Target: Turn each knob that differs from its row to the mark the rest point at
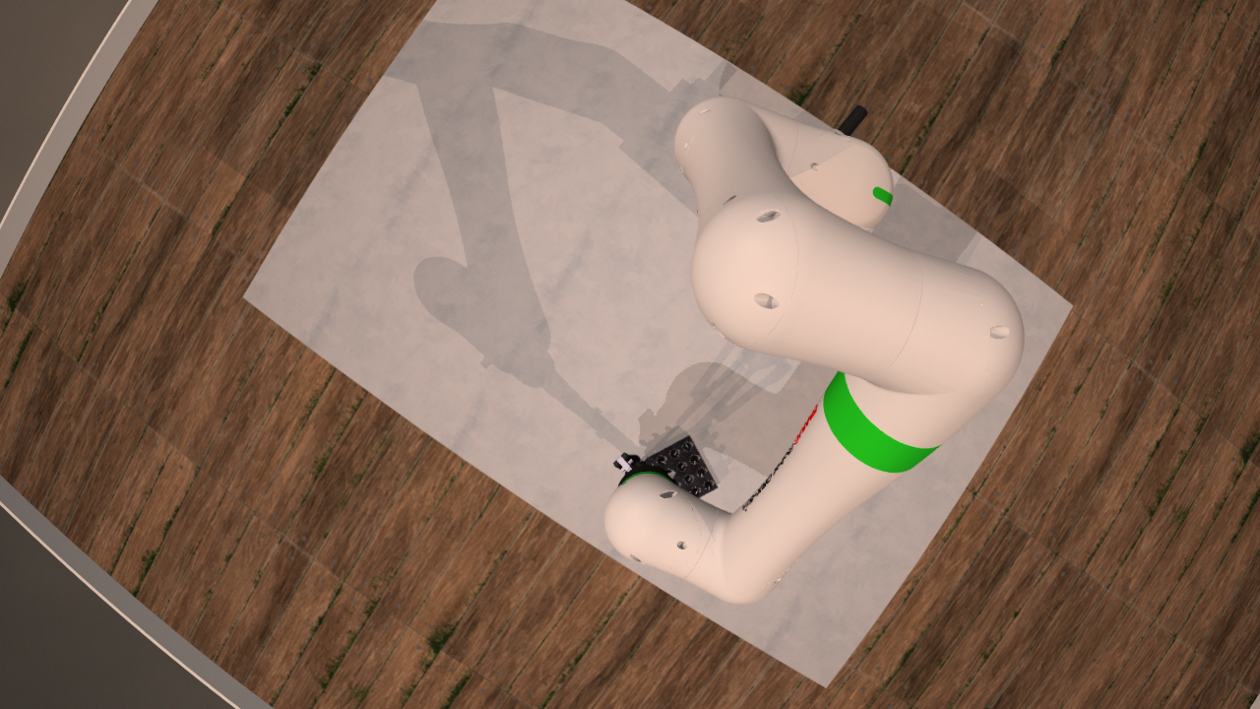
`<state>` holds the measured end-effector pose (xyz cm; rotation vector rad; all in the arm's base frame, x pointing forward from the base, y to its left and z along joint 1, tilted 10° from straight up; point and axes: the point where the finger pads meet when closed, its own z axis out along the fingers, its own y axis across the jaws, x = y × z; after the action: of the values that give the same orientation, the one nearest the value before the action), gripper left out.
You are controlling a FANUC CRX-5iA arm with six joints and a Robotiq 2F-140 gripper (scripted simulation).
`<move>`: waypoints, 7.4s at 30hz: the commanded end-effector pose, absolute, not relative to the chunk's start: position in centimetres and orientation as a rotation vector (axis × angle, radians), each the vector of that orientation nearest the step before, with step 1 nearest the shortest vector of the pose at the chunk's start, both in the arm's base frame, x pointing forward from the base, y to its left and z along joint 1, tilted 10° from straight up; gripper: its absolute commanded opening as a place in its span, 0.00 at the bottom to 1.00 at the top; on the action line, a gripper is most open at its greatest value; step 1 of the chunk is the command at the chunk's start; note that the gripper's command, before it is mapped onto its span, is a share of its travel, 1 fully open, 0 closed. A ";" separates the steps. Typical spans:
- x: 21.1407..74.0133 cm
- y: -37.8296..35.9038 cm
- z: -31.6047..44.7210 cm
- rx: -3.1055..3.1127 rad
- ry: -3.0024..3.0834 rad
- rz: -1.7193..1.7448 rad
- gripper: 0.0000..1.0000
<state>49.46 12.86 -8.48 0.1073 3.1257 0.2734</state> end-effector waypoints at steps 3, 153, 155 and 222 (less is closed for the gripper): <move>49.5 12.9 -8.5 0.107 3.125 0.273 0.05; 49.5 12.4 -6.1 -1.318 2.750 0.234 0.12; 49.5 12.3 -5.5 -1.318 2.750 0.234 0.12; 42.0 14.7 -2.3 -1.653 2.542 0.215 0.12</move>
<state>41.94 14.73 -2.34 -1.6534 2.5417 0.2152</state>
